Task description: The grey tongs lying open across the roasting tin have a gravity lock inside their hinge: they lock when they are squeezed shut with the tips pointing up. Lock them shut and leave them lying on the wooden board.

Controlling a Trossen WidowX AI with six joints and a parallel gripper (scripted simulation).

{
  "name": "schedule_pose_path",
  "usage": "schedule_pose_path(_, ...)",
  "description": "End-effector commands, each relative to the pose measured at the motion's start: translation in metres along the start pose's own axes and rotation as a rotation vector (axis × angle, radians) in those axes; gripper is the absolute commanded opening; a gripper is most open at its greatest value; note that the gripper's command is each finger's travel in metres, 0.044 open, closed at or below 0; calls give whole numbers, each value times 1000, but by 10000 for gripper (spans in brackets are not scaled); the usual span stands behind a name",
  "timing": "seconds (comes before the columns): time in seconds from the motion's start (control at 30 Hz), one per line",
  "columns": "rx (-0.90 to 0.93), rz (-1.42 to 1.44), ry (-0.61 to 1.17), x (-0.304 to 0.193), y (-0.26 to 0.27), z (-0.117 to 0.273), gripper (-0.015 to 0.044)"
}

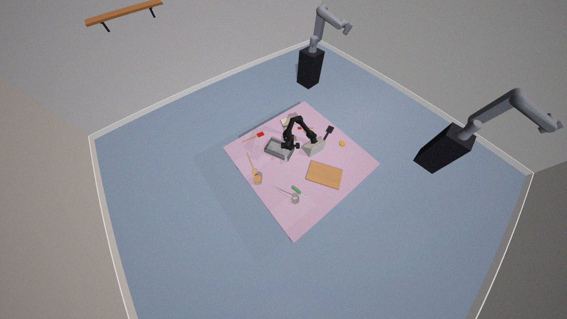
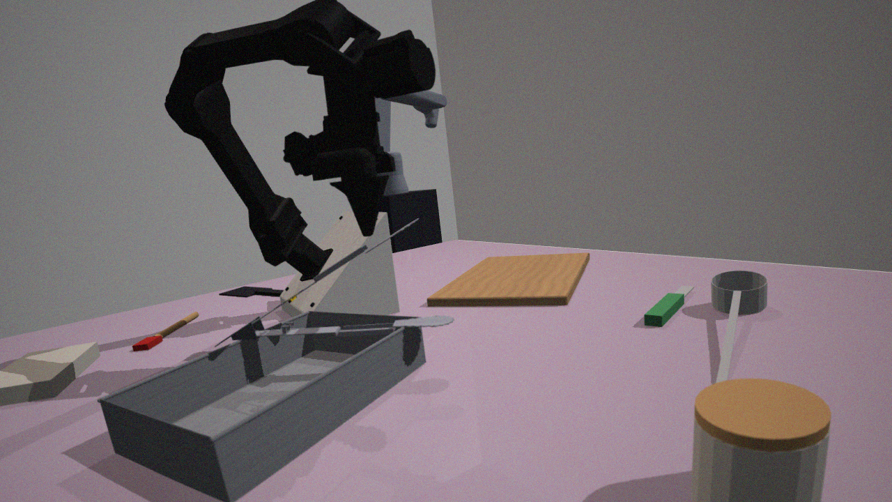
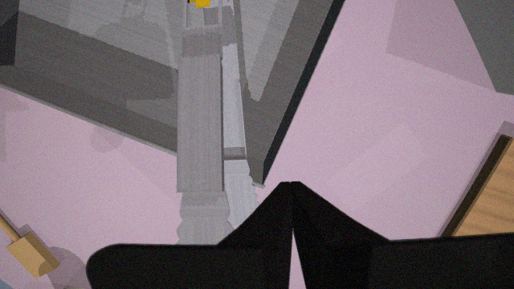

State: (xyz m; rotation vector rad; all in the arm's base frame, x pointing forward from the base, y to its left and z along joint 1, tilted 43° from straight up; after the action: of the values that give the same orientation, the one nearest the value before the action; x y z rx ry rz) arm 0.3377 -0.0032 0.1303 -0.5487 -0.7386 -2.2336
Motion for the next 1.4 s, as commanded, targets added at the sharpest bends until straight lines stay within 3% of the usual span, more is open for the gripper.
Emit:
schedule_pose_path(0.0,5,-4,-5,-1,1,-1,-150)
schedule_pose_path(1.37,7,-4,-6,0,1,-60,-150)
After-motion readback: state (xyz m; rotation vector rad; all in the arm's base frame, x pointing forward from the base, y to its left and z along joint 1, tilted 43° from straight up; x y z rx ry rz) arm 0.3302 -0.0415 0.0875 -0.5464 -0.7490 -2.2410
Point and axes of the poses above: the point midway between the two fingers, 35 mm back from their tips, its own z axis back along the fingers, its own y axis across the jaws, x = y × z, the point moved 4 cm from there along z, back along the fingers, and after that the axes turned 4 degrees about z, right-handed, at the moved point
